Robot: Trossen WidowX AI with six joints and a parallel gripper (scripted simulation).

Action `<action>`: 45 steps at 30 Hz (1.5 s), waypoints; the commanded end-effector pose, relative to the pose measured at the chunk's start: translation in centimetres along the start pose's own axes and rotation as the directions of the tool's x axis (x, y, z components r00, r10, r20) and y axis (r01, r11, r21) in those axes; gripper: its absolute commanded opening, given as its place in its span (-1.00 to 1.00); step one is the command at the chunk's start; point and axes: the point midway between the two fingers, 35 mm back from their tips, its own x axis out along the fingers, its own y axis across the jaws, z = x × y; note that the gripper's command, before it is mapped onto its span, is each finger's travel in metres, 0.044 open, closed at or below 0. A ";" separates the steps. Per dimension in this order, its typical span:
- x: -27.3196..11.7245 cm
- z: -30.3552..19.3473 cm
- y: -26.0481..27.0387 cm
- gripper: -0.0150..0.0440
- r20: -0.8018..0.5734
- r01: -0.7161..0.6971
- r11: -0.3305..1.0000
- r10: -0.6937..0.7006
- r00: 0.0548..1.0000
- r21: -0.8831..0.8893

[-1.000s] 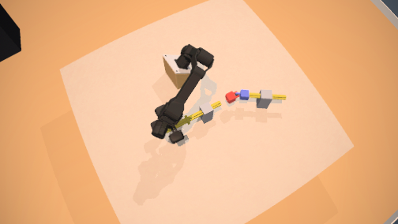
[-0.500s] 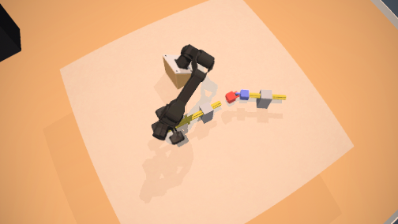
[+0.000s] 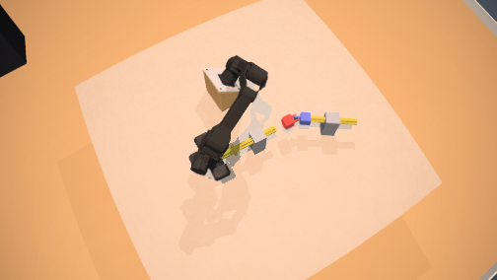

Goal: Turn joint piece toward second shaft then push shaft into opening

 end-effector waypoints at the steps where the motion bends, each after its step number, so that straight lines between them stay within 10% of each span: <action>1: 0.0 0.0 0.0 -0.15 -0.003 -0.003 1.000 0.003 1.000 0.006; 45: 0.0 0.0 0.0 -0.26 0.000 -0.001 1.000 0.001 1.000 0.001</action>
